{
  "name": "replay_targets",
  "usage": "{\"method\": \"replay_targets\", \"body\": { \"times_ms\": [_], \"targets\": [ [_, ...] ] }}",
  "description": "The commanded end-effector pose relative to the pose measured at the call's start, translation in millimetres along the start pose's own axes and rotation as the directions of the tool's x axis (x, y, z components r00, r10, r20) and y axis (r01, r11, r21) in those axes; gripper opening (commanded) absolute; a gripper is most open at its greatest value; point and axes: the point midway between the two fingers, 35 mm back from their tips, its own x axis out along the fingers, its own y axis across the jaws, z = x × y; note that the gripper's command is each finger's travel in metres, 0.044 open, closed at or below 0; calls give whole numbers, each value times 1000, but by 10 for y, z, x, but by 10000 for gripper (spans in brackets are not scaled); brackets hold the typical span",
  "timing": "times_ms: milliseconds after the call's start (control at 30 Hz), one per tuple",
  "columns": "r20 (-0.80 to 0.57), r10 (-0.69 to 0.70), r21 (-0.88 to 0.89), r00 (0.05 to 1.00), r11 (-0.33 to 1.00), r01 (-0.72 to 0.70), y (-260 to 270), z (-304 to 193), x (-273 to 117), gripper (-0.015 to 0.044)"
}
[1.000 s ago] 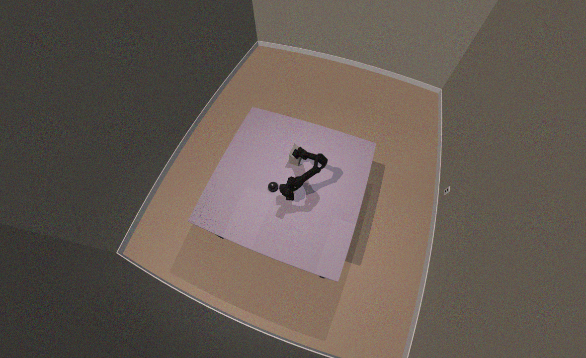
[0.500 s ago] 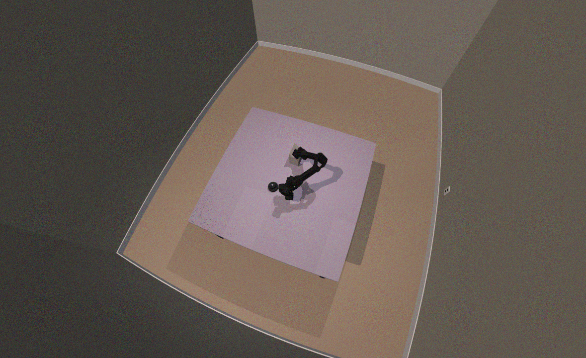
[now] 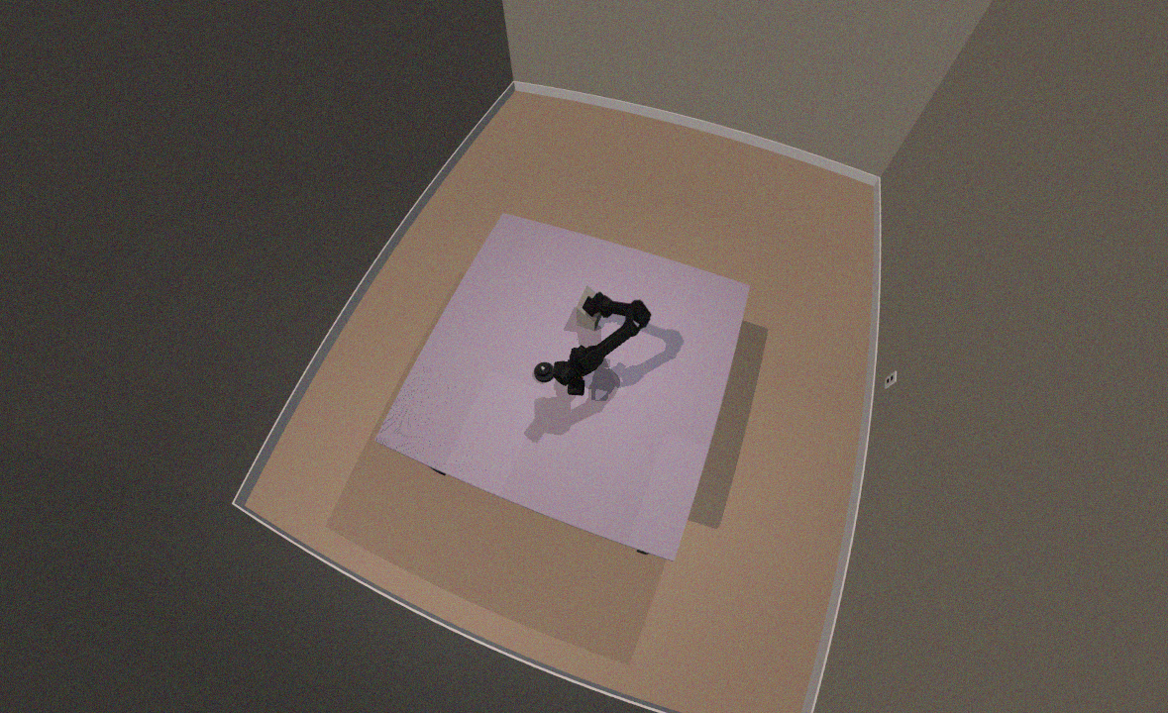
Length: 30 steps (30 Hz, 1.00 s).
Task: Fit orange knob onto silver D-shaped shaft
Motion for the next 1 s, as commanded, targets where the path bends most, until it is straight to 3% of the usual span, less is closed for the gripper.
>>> {"method": "replay_targets", "body": {
  "times_ms": [0,200,433,967],
  "targets": [
    [0,-9,5,1000,1000,9,10,-23,-238,0],
    [-15,-21,17,1000,1000,21,-6,-87,-529,0],
    [-15,-2,18,1000,1000,2,-17,-91,-538,0],
    [-8,267,30,964,963,-266,-200,-169,-782,0]
  ]
}}
